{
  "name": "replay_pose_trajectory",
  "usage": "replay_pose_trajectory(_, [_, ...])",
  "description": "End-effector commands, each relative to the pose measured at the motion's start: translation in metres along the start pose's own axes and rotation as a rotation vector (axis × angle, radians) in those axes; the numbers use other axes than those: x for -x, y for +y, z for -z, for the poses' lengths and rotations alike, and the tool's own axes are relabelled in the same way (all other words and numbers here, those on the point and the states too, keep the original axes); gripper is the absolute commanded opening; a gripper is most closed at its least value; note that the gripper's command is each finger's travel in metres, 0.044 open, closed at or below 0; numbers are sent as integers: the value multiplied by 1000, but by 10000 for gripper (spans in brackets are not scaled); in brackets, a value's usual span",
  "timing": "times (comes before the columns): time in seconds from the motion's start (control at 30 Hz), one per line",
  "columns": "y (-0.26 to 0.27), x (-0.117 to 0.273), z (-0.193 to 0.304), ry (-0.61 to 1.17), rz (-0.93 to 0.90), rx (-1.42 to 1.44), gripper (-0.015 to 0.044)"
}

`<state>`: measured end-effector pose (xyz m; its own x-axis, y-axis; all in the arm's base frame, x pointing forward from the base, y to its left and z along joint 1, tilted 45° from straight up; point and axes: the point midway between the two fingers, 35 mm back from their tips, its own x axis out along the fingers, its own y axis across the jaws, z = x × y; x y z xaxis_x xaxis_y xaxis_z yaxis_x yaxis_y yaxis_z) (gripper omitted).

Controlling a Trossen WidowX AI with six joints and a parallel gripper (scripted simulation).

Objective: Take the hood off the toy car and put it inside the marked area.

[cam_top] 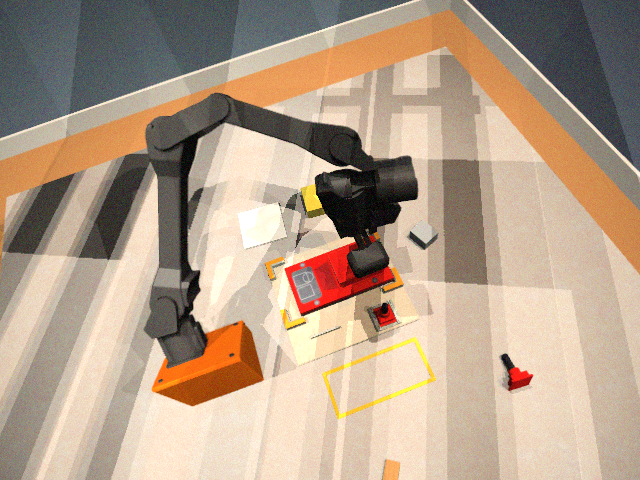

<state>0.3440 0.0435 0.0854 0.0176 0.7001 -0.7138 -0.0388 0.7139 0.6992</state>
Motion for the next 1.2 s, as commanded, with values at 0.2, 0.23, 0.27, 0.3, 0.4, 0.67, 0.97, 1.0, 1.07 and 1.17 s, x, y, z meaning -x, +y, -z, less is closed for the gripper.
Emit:
replay_pose_trajectory(0.2, [-1,-9,1,1,-5,-10,440])
replay_pose_trajectory(0.23, [-1,-10,1,1,-5,-10,440])
replay_pose_trajectory(0.27, [-1,-11,0,1,-5,-10,440])
replay_pose_trajectory(0.3, [-1,-12,0,1,-5,-10,440])
replay_pose_trajectory(0.4, [-1,-14,0,1,-6,-10,440])
replay_pose_trajectory(0.67, [-1,-20,0,1,-6,-10,440])
replay_pose_trajectory(0.97, [-1,-28,0,1,-6,-10,440])
replay_pose_trajectory(1.0, [-1,-29,0,1,-6,-10,440])
replay_pose_trajectory(1.07, [-1,-30,0,1,-7,-10,440])
replay_pose_trajectory(1.17, [-2,-32,0,1,-7,-10,440])
